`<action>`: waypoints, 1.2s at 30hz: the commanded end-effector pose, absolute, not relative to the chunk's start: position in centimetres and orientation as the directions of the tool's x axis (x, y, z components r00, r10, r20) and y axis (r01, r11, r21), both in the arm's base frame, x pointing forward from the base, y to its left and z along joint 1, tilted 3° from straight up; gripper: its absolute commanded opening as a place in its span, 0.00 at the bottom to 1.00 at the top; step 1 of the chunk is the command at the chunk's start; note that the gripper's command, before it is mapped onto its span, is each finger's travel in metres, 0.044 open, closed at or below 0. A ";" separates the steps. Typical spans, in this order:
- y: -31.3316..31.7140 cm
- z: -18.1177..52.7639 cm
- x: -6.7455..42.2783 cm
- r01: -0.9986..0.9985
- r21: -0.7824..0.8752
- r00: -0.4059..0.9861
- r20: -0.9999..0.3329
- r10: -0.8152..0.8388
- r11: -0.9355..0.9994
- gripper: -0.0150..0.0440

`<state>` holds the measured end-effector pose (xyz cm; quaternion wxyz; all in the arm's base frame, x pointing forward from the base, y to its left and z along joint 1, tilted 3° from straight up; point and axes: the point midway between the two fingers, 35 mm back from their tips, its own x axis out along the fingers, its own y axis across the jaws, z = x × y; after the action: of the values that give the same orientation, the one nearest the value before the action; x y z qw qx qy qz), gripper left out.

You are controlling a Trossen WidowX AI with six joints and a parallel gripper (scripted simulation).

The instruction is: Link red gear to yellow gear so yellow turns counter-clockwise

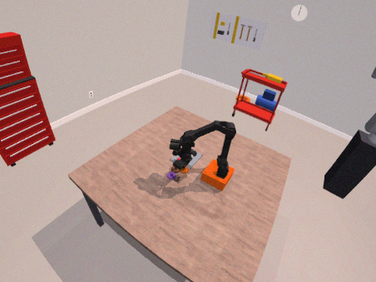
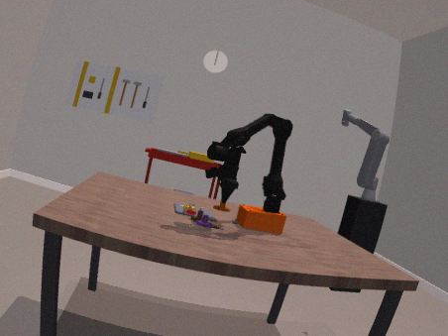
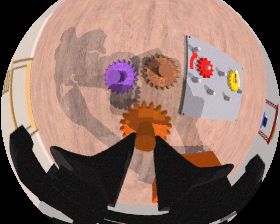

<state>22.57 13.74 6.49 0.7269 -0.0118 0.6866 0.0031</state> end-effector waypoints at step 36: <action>13.0 13.6 22.3 -0.017 -0.005 0.078 -0.997 -0.003 1.000 0.25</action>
<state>21.73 13.36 13.75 0.7320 -0.0067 0.6813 0.0035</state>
